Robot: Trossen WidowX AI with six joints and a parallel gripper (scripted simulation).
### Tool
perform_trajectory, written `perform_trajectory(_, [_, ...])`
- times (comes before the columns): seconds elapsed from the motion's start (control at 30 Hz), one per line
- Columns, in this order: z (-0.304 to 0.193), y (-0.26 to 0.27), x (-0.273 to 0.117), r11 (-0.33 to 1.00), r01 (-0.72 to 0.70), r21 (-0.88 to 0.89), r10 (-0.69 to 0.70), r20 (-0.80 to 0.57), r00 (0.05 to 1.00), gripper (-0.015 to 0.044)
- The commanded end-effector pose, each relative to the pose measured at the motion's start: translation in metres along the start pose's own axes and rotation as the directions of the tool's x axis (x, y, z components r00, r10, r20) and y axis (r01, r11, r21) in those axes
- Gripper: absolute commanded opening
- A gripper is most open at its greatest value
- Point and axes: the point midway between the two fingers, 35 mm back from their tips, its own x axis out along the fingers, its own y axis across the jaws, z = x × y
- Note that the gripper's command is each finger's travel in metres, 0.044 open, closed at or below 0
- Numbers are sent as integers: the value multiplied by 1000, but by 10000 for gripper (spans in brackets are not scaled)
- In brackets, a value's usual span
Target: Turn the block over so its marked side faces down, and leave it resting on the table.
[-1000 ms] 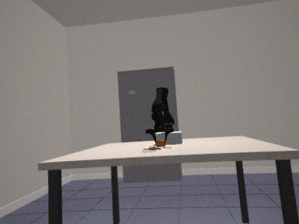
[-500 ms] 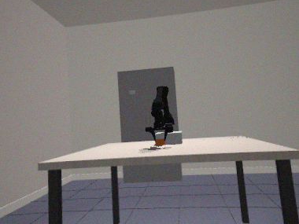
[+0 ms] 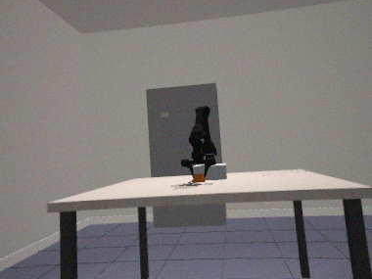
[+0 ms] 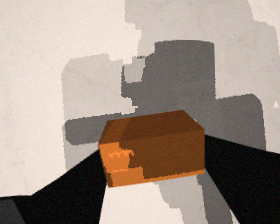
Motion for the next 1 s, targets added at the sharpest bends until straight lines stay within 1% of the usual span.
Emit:
perform_trajectory(0.0, [0, 1, -3, 1000, -4, -1, 4, 60, 998, 0])
perform_trajectory(0.37, [-6, 1, -7, 1000, -2, -6, 3, 219, 976, 0])
perform_trajectory(0.53, [-6, 1, -7, 1000, -2, -6, 3, 231, 973, 0])
perform_trajectory(0.97, [-2, -1, 23, 1000, -3, 0, 3, 399, 917, 0])
